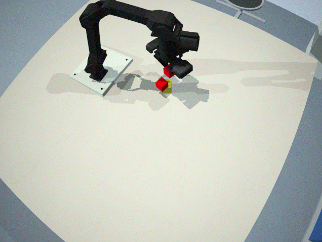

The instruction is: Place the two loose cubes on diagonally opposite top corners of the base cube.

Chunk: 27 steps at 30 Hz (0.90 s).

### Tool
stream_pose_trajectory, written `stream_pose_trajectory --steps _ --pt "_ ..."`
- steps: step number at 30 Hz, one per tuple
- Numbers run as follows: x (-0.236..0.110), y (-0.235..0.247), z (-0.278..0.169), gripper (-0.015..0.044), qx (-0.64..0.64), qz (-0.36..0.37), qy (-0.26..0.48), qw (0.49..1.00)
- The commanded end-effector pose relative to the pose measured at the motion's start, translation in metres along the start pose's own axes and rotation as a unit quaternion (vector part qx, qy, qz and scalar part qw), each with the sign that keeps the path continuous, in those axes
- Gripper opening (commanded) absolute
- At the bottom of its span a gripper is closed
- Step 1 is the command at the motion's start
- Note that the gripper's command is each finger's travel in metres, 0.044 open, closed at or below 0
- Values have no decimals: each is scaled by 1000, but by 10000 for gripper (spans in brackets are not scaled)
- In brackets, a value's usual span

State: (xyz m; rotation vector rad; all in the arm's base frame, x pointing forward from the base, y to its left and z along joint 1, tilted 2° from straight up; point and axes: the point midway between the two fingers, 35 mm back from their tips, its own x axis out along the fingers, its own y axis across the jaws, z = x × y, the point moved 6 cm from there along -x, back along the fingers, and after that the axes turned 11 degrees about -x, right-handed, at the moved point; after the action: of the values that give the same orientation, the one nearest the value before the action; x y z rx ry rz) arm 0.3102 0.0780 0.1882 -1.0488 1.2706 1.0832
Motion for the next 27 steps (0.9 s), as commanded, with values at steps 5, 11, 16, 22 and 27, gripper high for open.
stream_pose_trajectory --steps 5,11,16,22,27 --pt "18 3 0 105 3 4 -1 1000" --pt "18 3 0 105 3 4 -1 1000" --pt "18 3 0 105 3 4 -1 1000" --pt "27 2 0 105 3 4 -1 1000" --pt "37 2 0 105 3 4 -1 1000"
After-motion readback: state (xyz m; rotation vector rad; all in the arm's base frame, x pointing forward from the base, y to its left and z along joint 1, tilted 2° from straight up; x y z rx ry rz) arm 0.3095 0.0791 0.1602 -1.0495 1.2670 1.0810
